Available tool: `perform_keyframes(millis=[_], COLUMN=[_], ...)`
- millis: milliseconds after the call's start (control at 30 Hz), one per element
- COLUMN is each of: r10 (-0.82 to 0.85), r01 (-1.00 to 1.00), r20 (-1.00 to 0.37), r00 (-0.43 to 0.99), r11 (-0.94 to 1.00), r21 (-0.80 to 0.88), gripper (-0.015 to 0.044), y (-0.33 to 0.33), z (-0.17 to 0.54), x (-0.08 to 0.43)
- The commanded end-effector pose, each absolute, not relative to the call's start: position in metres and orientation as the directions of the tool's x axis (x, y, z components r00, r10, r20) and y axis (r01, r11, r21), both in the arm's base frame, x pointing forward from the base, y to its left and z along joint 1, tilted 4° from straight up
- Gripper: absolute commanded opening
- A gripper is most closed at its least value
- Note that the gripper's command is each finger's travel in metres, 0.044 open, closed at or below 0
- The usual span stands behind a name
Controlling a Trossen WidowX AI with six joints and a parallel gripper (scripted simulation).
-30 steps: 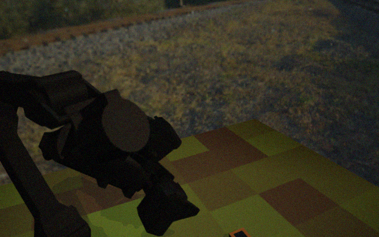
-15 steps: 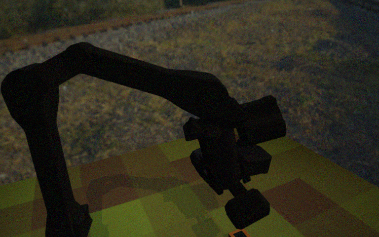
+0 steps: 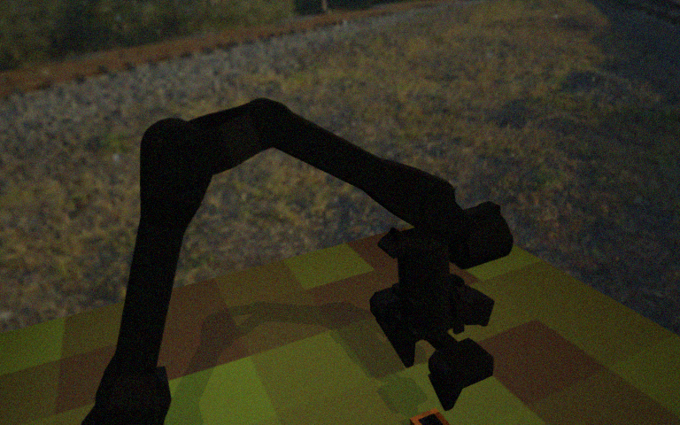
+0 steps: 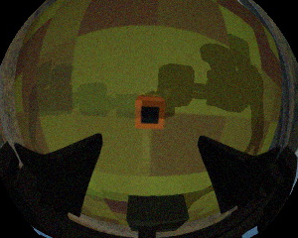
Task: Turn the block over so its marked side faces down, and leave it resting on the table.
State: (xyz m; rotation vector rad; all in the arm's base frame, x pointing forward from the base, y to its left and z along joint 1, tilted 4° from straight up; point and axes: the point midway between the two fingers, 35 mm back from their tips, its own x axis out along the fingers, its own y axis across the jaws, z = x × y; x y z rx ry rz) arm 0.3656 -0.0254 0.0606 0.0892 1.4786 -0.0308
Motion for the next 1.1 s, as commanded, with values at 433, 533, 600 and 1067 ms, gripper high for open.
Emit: perform_keyframes(millis=[433, 533, 600, 1067], r10=[0.029, 0.03, 0.03, 0.03], r01=[0.081, 0.081, 0.081, 0.081], r20=[-0.996, -0.996, -0.996, -0.996], r00=[0.083, 0.083, 0.083, 0.083], r11=[0.996, 0.996, 0.996, 0.996], r21=[0.036, 0.036, 0.036, 0.036], gripper=[0.044, 0.044, 0.044, 0.044], y=[-0.024, -0.024, -0.024, -0.023], z=[0.015, 0.01, 0.007, -0.016], x=[0.372, 0.373, 0.373, 0.375])
